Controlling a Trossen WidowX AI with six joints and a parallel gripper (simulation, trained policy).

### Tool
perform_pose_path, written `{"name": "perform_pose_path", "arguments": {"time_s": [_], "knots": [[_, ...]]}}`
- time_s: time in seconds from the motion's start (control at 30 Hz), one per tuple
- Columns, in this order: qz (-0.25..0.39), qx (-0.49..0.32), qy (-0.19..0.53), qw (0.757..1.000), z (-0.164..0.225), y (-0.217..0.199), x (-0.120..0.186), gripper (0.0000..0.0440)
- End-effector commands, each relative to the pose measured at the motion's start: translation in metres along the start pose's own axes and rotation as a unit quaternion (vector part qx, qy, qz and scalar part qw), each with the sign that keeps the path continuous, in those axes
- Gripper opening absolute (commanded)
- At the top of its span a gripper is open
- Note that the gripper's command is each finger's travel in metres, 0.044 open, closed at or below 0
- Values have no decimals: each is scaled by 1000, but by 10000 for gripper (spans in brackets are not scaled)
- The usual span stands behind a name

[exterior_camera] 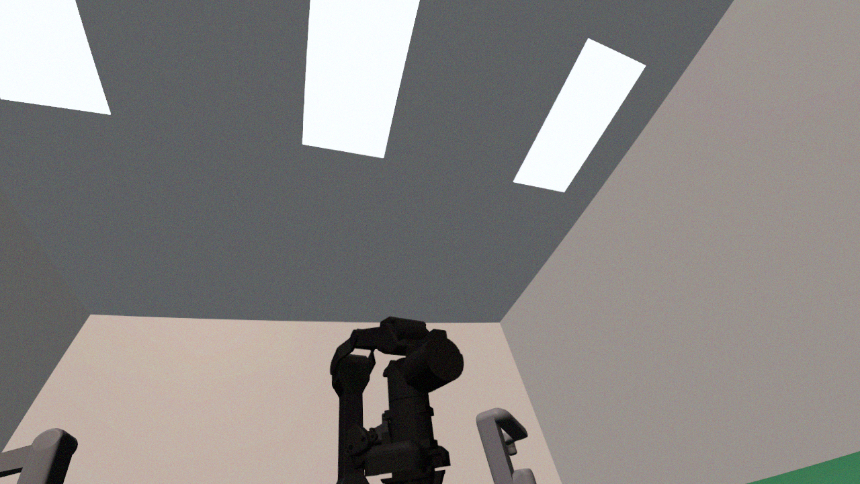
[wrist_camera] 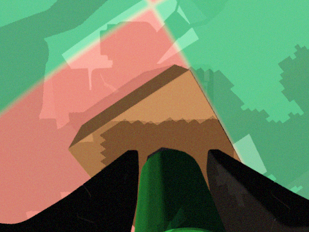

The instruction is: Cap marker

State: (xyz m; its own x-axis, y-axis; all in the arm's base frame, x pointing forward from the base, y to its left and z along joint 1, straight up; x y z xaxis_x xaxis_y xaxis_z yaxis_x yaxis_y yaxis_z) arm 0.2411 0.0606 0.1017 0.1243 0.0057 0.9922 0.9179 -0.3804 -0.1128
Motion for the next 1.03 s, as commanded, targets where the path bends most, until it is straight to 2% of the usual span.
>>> {"name": "perform_pose_path", "arguments": {"time_s": [0.0,0.1,0.43,1.0], "knots": [[-3,4,-22,1000,-8,3,-11,143],[5,6,-23,1000,-11,-2,-12,181],[-4,18,-16,1000,-15,-9,-8,431],[-60,18,18,998,-13,-4,36,440]]}}
Point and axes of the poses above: the point midway between the two fingers, 35 mm back from their tips, its own x axis back along the fingers, its own y axis across the jaws, z = x × y, the point moved 1 cm from there along x, back along the fingers, and after that the axes turned 9 degrees about x, right-handed, at the moved point
